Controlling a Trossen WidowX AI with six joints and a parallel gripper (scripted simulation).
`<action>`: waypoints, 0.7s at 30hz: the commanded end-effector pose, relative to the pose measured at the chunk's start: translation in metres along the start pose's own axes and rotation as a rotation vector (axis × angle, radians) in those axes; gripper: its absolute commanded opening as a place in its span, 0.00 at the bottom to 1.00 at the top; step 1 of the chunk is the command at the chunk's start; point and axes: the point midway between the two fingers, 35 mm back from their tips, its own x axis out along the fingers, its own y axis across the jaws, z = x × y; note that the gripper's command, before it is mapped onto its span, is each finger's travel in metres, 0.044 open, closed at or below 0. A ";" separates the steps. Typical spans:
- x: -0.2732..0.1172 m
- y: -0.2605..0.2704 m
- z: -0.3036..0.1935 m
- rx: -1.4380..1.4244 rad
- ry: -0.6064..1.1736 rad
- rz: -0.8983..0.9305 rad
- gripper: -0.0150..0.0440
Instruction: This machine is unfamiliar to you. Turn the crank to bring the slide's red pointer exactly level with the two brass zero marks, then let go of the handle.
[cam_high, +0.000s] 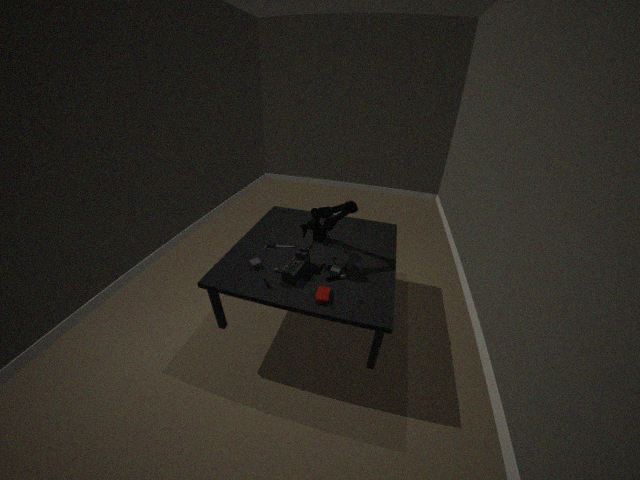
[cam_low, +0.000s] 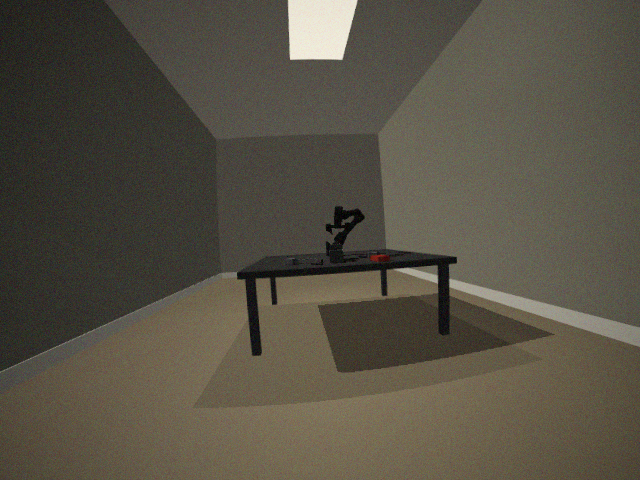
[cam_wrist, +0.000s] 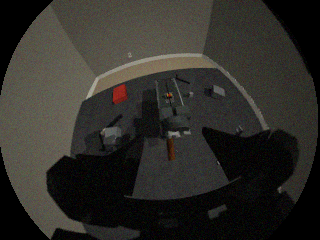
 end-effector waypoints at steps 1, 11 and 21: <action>-0.012 0.000 0.010 0.001 0.001 0.004 1.00; 0.013 -0.012 0.047 -0.061 0.021 0.013 1.00; 0.050 -0.032 0.084 -0.134 0.045 0.025 1.00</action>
